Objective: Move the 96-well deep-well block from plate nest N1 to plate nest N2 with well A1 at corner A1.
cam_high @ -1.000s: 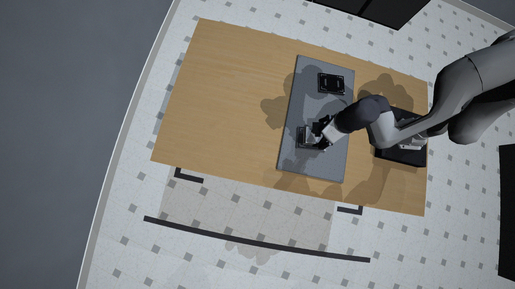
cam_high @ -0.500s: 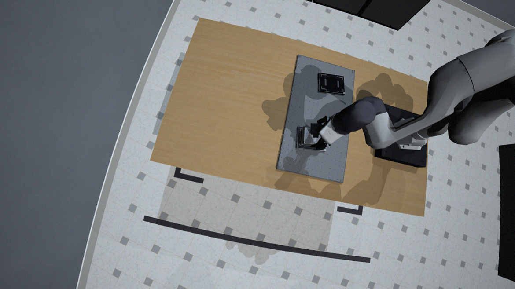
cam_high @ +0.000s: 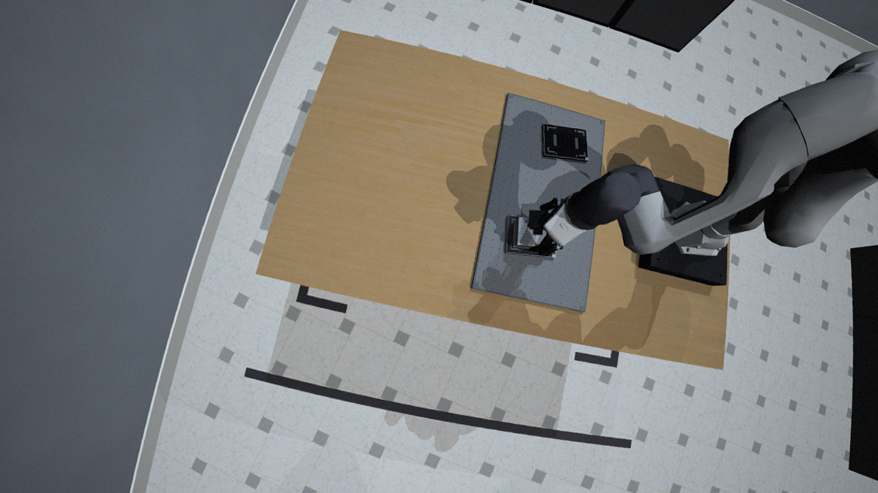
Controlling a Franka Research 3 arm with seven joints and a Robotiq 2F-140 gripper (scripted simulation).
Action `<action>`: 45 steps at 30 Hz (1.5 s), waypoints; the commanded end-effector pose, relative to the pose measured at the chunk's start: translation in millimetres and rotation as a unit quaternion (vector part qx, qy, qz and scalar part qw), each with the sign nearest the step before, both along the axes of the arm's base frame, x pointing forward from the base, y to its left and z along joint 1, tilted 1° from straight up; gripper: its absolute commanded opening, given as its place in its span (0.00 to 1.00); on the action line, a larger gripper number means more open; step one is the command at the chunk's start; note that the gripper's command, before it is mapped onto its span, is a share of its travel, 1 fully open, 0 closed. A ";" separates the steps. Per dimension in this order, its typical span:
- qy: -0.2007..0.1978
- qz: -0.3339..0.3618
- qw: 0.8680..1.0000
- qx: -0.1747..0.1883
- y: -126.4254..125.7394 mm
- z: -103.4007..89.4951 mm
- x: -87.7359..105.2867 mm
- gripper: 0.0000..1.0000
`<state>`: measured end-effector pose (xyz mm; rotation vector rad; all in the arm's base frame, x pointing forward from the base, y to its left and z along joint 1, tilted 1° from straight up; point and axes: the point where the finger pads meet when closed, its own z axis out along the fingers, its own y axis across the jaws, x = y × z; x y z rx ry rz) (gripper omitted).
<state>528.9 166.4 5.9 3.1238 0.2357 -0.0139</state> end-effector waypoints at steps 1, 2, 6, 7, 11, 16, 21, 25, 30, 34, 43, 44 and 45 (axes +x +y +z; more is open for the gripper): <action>-0.001 -0.003 1.000 0.000 0.7 0.1 0.7 0.60; -0.001 -0.003 1.000 0.000 0.7 0.1 0.7 0.60; -0.001 -0.003 1.000 0.000 0.6 -0.4 0.5 0.60; -0.001 -0.003 1.000 0.000 0.6 -0.6 0.4 0.60; -0.001 -0.003 1.000 0.000 0.5 -1.3 0.1 0.60; -0.001 -0.003 1.000 0.000 0.5 -2.1 -0.3 0.60; -0.001 -0.003 1.000 0.000 0.4 -2.6 -0.5 0.60; -0.001 -0.003 1.000 0.000 0.4 -3.3 -0.8 0.60; -0.001 -0.003 1.000 0.000 0.3 -4.1 -1.0 0.60; -0.001 -0.003 1.000 0.000 0.3 -4.8 -1.2 0.60; -0.001 -0.003 1.000 0.000 0.3 -5.9 -1.3 0.60; -0.001 -0.003 1.000 0.000 0.3 -6.1 -1.4 0.60; -0.001 -0.003 1.000 0.000 0.3 -6.3 -1.4 0.60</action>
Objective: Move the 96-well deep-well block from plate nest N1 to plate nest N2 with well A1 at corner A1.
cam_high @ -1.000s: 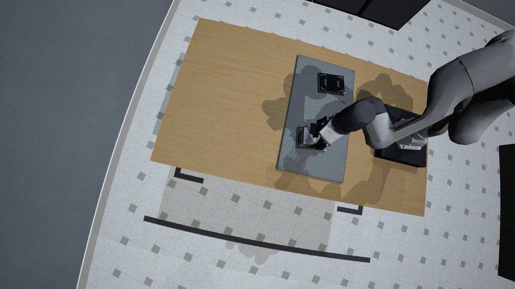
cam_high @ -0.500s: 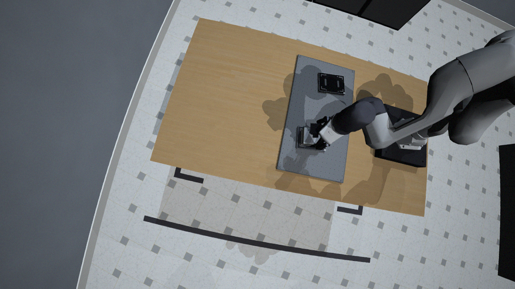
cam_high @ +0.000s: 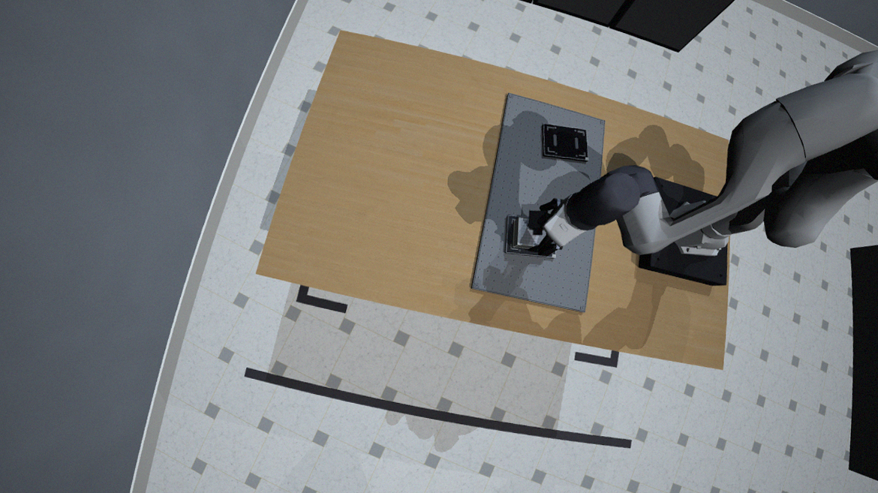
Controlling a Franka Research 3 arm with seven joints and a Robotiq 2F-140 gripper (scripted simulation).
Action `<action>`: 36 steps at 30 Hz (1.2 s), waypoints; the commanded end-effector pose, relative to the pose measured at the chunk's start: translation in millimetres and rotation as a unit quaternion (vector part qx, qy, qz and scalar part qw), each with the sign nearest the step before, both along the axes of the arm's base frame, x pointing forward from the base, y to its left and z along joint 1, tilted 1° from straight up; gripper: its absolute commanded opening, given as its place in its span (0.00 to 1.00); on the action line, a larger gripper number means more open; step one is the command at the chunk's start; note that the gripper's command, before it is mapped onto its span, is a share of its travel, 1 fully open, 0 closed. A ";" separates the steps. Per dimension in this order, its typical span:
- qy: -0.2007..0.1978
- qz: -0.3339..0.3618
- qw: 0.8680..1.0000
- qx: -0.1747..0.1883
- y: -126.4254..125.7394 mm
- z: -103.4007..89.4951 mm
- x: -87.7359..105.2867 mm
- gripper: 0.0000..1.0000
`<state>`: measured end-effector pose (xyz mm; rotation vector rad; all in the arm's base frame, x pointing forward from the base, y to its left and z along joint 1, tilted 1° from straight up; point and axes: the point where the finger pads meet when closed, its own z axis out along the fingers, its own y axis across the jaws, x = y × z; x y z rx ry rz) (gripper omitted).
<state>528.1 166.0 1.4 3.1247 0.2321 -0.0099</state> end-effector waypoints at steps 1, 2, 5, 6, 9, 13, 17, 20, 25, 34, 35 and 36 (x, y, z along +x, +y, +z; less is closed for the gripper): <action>0.000 -0.002 1.000 0.000 0.6 -2.0 -0.6 0.60; 0.000 -0.002 1.000 0.000 0.6 -2.1 -0.6 0.60; 0.000 -0.002 1.000 0.000 0.6 -2.6 -0.7 0.60; 0.000 -0.002 1.000 0.000 0.6 -2.8 -0.7 0.60; 0.000 -0.002 1.000 0.000 0.5 -3.0 -0.7 0.60; 0.000 -0.002 1.000 0.000 0.5 -3.6 -0.7 0.60; 0.000 -0.002 1.000 0.000 0.5 -4.3 -0.8 0.60; 0.000 -0.002 1.000 0.000 0.5 -4.8 -0.8 0.60; 0.000 -0.002 1.000 0.000 0.5 -5.5 -0.8 0.60; 0.000 -0.002 1.000 0.000 0.5 -6.5 -0.9 0.60; 0.000 -0.002 1.000 0.000 0.5 -6.5 -0.9 0.60; 0.000 -0.002 1.000 0.000 0.5 -6.5 -0.9 0.60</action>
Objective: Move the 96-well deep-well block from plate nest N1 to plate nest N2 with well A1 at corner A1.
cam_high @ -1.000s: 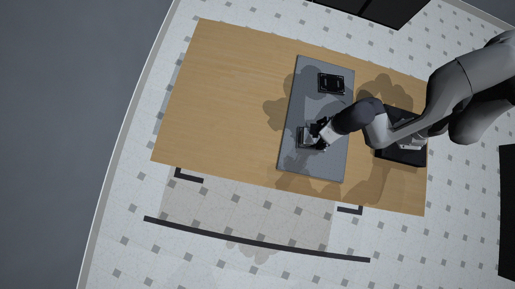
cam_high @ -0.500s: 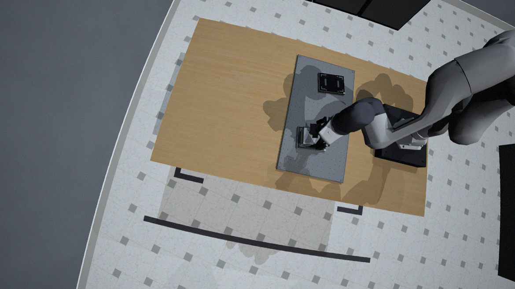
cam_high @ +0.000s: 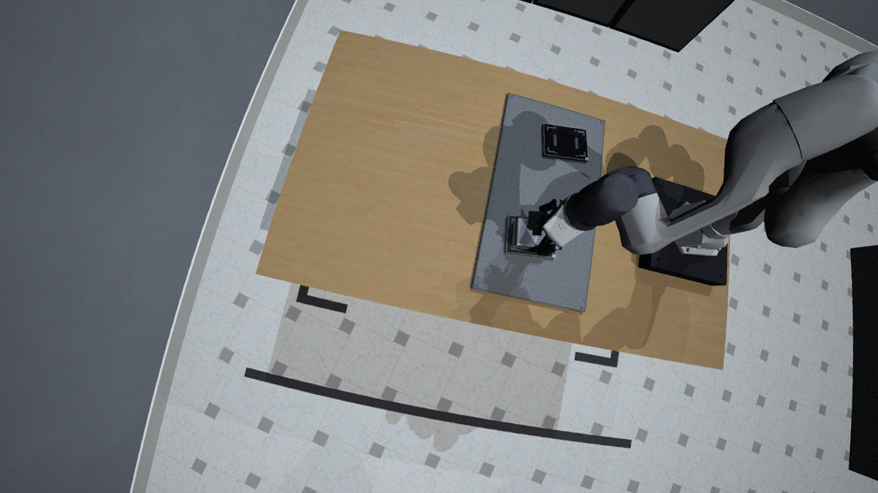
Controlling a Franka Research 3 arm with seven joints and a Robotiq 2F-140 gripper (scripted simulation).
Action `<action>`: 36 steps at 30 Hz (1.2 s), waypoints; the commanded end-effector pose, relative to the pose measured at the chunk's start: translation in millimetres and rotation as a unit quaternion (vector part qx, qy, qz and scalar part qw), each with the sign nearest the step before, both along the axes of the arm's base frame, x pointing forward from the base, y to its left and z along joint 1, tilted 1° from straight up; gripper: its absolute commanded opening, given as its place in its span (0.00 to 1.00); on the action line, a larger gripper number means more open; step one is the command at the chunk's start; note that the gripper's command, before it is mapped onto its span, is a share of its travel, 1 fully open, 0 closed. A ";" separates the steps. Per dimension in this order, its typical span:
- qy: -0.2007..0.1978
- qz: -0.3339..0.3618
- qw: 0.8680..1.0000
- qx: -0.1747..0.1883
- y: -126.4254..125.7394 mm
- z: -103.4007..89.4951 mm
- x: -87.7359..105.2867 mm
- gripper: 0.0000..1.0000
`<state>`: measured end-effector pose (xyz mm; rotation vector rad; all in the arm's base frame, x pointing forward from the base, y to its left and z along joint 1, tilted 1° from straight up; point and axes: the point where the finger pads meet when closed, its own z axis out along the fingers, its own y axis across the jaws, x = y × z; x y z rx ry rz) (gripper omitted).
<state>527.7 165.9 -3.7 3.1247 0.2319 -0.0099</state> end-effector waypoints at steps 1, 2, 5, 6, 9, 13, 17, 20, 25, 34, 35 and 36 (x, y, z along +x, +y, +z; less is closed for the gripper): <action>0.000 -0.002 1.000 0.000 0.6 -1.4 -0.5 0.60; 0.000 -0.002 1.000 0.000 0.6 -1.4 -0.5 0.60; 0.000 -0.002 1.000 0.000 0.6 -1.4 -0.5 0.60; 0.000 -0.002 1.000 0.000 0.6 -1.4 -0.5 0.60; 0.000 -0.002 1.000 0.000 0.6 -1.4 -0.5 1.00; 0.000 -0.002 1.000 0.000 0.6 -1.4 -0.5 1.00; 0.000 -0.002 1.000 0.000 0.6 -1.4 -0.5 1.00; 0.000 -0.002 1.000 0.000 0.6 -1.4 -0.5 1.00; 0.000 -0.002 1.000 0.000 0.6 -1.4 -0.5 1.00; 0.000 -0.002 1.000 0.000 0.7 14.6 -0.4 1.00; 0.000 -0.002 1.000 0.000 0.8 17.3 -0.4 1.00; 0.000 -0.002 1.000 0.000 0.8 20.0 -0.4 1.00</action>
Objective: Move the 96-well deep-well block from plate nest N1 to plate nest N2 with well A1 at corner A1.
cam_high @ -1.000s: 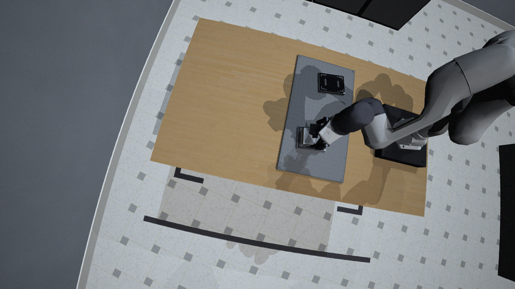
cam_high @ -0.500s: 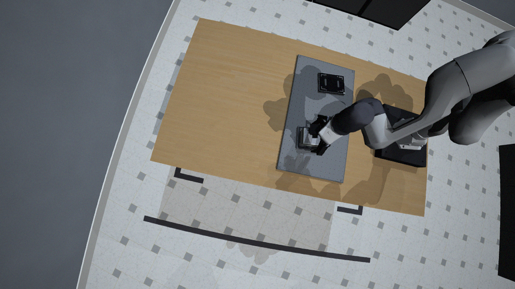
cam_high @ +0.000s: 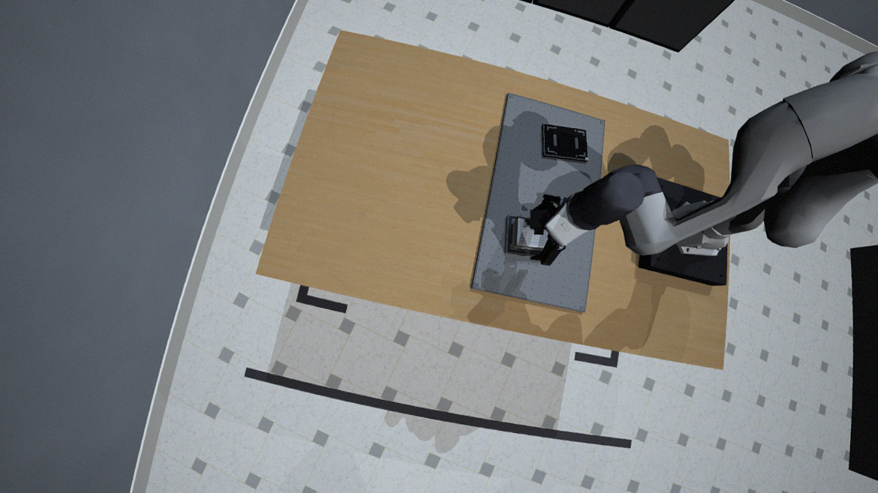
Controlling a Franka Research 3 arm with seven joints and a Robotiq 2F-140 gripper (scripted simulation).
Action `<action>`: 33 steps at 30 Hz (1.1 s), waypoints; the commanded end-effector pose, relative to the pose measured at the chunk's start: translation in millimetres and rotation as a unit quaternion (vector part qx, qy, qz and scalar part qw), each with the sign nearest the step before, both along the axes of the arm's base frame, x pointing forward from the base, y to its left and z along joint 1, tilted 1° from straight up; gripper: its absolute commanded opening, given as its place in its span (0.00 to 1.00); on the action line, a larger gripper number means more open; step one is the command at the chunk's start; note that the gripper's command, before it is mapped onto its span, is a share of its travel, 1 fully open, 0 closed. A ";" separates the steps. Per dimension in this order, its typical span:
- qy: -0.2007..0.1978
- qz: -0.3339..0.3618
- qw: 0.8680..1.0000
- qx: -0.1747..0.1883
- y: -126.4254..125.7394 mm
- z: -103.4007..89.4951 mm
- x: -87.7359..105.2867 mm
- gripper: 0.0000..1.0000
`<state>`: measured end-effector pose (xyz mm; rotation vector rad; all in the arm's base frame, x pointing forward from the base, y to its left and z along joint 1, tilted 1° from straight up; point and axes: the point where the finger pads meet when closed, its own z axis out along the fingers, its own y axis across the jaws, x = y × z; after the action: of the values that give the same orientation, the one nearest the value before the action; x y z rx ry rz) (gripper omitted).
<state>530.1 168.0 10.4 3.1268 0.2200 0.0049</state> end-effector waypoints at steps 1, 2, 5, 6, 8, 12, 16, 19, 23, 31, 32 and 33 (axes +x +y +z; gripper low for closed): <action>0.004 0.002 1.000 -0.001 -1.3 8.6 -2.8 1.00; 0.004 0.002 1.000 -0.001 -1.3 11.2 -2.8 1.00; 0.004 0.002 1.000 -0.001 -1.3 13.9 -2.8 1.00; 0.004 0.002 1.000 -0.001 -1.3 16.6 -2.8 1.00; 0.004 0.002 1.000 -0.001 -1.2 21.9 -2.7 1.00; 0.004 0.002 1.000 -0.001 -1.1 32.6 -2.7 1.00; 0.004 0.002 1.000 -0.001 -1.0 43.2 -2.6 1.00; 0.004 0.002 1.000 -0.001 -1.0 51.2 -2.6 1.00; 0.004 0.002 1.000 -0.001 -0.9 56.6 -2.6 1.00; 0.004 0.002 1.000 -0.001 -0.9 62.9 -2.5 1.00; 0.004 0.002 1.000 -0.001 -0.9 62.9 -2.5 1.00; 0.004 0.002 1.000 -0.001 -0.9 62.9 -2.5 1.00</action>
<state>529.5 168.3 73.2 3.1267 0.2090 0.0022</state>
